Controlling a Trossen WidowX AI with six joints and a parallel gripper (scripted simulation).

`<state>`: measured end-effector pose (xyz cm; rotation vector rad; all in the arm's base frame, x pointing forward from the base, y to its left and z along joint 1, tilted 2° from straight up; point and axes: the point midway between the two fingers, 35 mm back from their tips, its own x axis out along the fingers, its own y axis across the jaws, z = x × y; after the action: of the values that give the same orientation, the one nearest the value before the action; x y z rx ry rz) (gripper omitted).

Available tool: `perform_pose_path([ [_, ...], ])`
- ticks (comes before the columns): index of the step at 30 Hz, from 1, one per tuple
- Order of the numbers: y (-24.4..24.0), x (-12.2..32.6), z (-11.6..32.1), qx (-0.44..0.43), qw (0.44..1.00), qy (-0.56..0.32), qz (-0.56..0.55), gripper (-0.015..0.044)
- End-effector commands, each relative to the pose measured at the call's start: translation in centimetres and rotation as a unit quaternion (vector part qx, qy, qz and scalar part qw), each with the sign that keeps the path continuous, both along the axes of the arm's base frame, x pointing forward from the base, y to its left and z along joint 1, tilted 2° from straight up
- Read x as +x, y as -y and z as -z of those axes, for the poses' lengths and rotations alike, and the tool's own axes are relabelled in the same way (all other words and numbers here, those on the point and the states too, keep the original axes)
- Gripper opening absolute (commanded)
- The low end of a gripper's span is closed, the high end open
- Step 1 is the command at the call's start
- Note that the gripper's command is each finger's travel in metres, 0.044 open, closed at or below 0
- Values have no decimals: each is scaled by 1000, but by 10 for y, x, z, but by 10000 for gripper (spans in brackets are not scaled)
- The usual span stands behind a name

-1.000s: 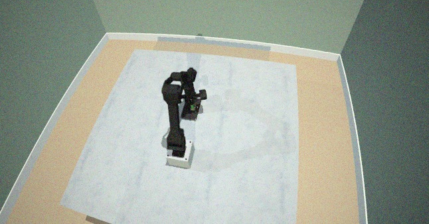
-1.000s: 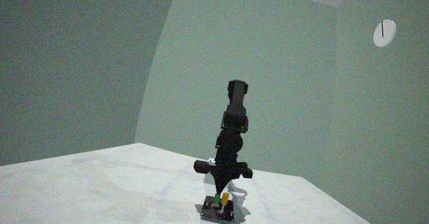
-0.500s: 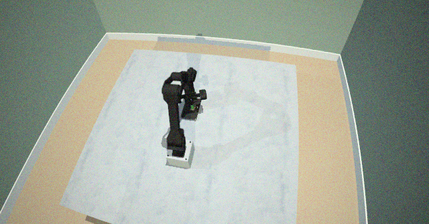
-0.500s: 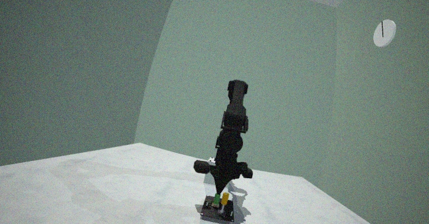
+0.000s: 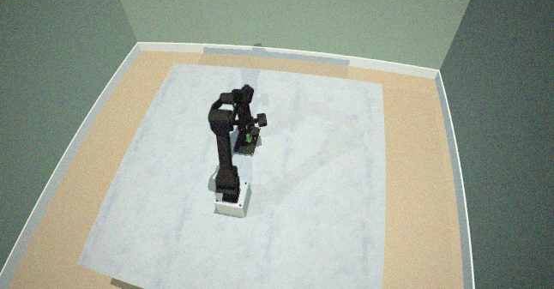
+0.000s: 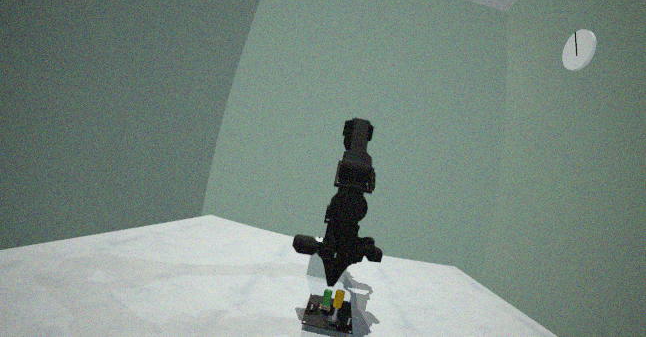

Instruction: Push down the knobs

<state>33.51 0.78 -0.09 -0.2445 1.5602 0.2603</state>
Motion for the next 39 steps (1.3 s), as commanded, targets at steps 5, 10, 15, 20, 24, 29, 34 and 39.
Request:
perform_pose_path([
  [5, 0, -1, 1, 0, 1000, -2, 0, 184],
  [10, 10, 7, -7, 8, 999, 14, 40, 105],
  [15, 15, 13, -14, 13, 994, 21, 108, 0],
  [20, 13, 16, -16, 14, 981, 18, 193, 0],
  [24, 12, 19, -19, 14, 965, 16, 261, 0],
  [29, 10, 22, -22, 14, 939, 13, 343, 0],
  [34, 8, 26, -24, 13, 906, 10, 423, 0],
  [39, 6, 29, -27, 13, 866, 7, 499, 0],
])
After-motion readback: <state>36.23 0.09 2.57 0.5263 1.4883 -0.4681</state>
